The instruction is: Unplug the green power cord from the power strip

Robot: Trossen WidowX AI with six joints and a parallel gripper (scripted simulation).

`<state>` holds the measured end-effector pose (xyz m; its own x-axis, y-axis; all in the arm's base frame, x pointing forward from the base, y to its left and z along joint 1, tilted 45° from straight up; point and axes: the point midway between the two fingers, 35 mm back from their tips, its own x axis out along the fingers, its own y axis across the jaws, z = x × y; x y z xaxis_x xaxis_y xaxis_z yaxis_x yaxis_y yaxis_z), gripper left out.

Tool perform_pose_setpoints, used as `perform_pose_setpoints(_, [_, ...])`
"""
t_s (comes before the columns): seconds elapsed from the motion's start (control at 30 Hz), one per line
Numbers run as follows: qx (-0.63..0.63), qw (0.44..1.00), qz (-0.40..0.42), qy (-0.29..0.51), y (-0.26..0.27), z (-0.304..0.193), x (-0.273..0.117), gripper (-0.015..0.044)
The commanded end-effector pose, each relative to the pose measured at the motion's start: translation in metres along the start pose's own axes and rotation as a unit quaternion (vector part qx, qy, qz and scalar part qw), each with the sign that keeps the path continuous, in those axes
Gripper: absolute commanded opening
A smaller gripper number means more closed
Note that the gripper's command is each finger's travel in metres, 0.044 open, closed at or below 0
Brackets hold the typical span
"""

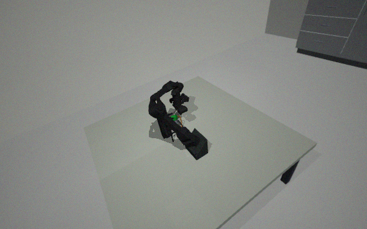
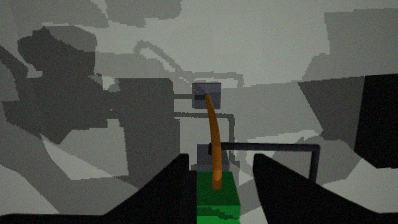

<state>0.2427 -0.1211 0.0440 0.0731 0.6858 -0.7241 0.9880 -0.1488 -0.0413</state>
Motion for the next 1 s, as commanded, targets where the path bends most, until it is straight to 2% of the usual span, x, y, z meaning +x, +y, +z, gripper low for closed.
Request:
perform_pose_setpoints(0.0, [0.001, 1.0, 0.0, 0.005, 0.0, -0.004, 0.001, 0.016])
perform_pose_setpoints(0.97, [0.001, 1.0, -0.001, 0.006, 0.0, -0.041, 0.003, 0.016])
